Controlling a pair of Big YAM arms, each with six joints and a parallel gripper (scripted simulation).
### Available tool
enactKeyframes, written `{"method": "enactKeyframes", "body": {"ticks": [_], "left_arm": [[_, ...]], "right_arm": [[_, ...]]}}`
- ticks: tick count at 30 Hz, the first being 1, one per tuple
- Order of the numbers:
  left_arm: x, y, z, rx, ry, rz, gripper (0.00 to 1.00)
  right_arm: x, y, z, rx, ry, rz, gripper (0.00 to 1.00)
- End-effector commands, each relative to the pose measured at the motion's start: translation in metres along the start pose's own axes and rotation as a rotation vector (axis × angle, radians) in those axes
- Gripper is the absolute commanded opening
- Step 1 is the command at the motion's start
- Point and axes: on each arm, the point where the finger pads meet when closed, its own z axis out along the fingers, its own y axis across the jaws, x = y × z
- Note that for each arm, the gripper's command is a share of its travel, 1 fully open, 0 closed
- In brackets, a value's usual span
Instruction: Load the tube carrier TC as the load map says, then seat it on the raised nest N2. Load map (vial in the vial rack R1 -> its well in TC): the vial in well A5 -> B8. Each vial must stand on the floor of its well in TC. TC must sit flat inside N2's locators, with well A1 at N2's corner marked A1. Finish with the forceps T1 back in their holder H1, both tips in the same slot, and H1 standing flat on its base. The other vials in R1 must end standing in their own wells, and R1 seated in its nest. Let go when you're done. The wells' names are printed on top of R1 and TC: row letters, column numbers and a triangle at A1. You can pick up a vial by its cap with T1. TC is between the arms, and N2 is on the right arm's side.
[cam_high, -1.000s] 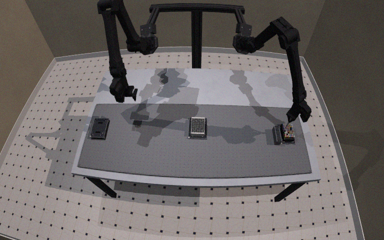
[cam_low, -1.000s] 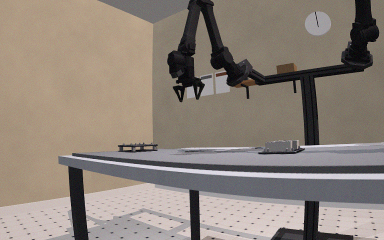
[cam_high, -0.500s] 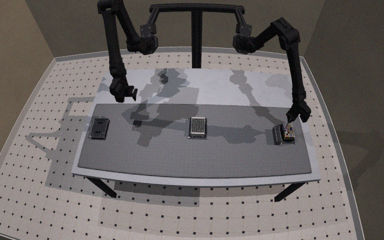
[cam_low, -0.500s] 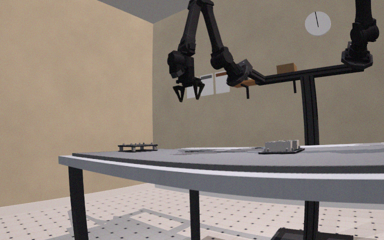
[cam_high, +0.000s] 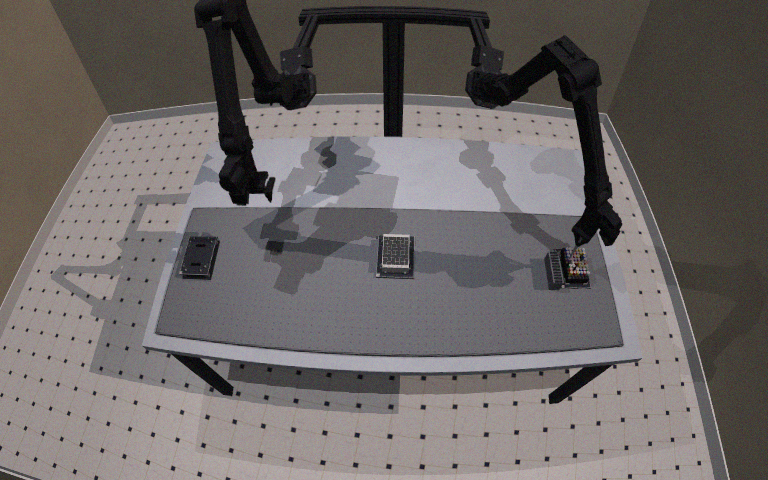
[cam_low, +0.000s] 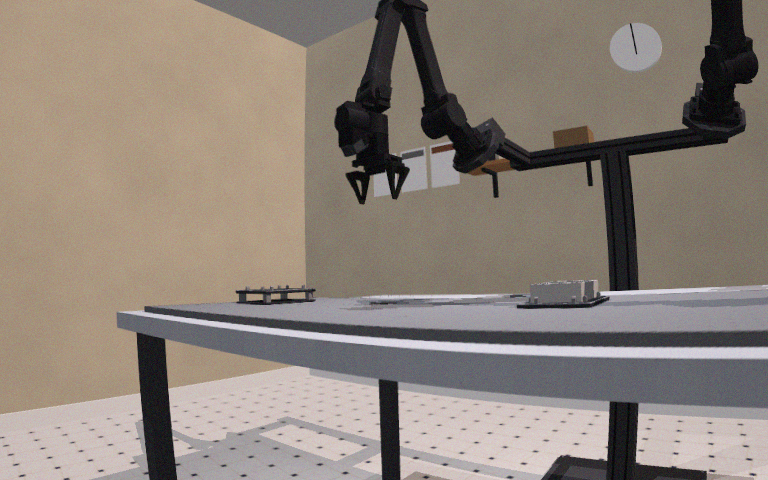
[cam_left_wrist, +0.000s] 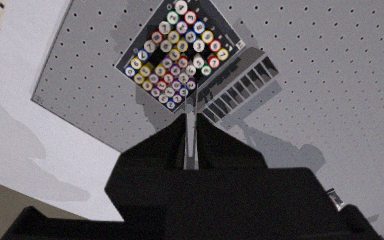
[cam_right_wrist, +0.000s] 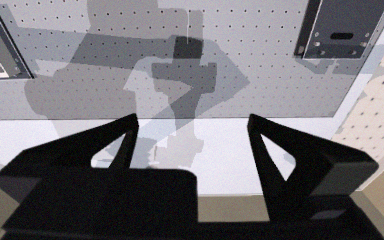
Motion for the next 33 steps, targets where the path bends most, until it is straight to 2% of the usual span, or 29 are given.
{"method": "enactKeyframes", "body": {"ticks": [1,10,33], "left_arm": [[-0.009,-0.004,0.001,0.001,-0.012,-0.005,0.11],[-0.016,-0.008,0.003,0.012,-0.03,0.002,0.11],[-0.01,-0.006,0.012,0.007,-0.013,-0.002,0.11]], "right_arm": [[-0.008,-0.001,-0.003,0.001,-0.017,-0.013,1.0],[-0.008,-0.001,-0.003,0.001,-0.017,-0.013,1.0],[-0.008,-0.001,-0.003,0.001,-0.017,-0.013,1.0]]}}
